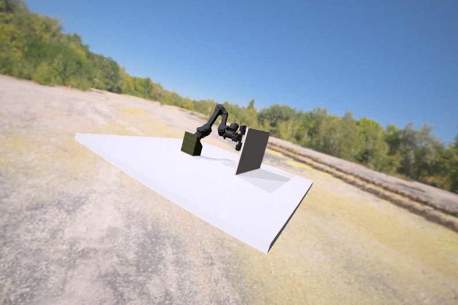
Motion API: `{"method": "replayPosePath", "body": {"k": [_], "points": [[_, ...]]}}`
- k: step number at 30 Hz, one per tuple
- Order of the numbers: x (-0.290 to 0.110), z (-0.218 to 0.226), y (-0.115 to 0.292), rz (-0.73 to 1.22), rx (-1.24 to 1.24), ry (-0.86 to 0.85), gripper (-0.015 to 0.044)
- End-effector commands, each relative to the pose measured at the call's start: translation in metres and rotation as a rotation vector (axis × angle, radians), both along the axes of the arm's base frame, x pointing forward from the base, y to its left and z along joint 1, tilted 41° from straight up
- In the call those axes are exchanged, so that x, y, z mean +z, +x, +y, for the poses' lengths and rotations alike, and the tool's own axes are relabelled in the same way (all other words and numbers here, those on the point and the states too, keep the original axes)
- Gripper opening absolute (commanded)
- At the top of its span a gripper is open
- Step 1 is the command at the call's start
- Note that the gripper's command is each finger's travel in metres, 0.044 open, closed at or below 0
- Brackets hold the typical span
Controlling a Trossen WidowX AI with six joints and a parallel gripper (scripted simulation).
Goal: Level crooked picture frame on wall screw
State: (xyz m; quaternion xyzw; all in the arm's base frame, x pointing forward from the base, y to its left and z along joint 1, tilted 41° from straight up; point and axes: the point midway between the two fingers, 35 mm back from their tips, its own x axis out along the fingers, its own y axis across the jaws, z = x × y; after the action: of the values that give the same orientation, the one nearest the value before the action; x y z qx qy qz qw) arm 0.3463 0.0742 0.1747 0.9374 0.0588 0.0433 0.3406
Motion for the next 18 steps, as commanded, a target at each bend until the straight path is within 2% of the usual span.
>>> {"method": "replayPosePath", "body": {"k": [1, 18], "points": [[0.0002, 0.0011, 0.0060, -0.002, 0.003, -0.002, 0.0260], [0.0001, 0.0014, 0.0084, -0.002, 0.003, -0.002, 0.0260]]}}
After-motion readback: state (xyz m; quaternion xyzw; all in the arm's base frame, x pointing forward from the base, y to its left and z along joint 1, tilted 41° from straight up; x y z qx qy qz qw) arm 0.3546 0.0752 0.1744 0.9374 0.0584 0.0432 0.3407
